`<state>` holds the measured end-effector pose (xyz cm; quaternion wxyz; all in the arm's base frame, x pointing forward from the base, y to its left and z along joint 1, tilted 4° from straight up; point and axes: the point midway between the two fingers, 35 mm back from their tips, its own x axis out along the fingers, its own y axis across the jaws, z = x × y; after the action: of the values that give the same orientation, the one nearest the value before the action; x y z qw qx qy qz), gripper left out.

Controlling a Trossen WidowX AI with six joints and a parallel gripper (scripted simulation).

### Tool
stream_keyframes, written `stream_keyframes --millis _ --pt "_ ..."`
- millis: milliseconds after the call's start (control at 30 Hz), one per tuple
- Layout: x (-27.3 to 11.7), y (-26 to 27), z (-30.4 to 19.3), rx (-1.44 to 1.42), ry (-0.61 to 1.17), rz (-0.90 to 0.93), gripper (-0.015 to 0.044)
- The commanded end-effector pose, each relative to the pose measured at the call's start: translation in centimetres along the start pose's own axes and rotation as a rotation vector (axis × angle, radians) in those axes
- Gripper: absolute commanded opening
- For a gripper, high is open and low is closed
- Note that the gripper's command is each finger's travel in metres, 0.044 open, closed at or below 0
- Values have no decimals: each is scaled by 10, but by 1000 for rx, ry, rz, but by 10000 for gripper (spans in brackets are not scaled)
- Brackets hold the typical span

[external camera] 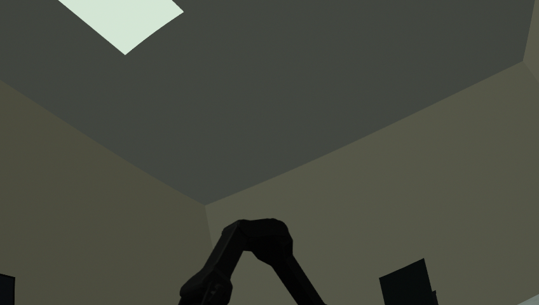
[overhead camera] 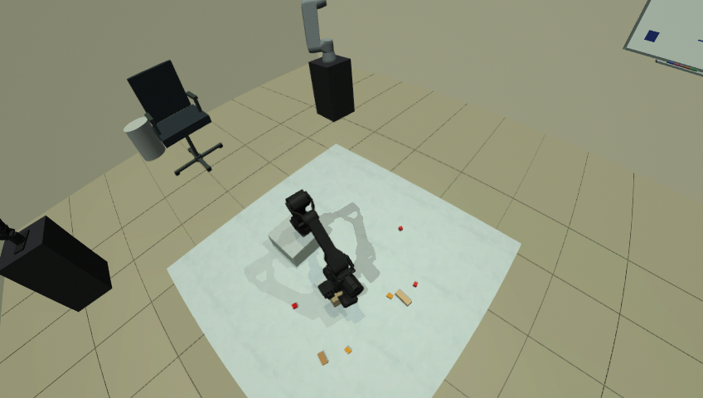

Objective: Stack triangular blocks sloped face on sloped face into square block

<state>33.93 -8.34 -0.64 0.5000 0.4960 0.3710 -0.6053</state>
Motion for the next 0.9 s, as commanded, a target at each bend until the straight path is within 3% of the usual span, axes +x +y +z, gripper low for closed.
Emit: stream_keyframes --millis 0,233,767,867 --pt "0 0 0 0 0 0 0" --pt "0 0 1 -5 -4 0 0" --pt "0 0 0 0 0 0 420" --pt "0 0 0 0 0 0 440"
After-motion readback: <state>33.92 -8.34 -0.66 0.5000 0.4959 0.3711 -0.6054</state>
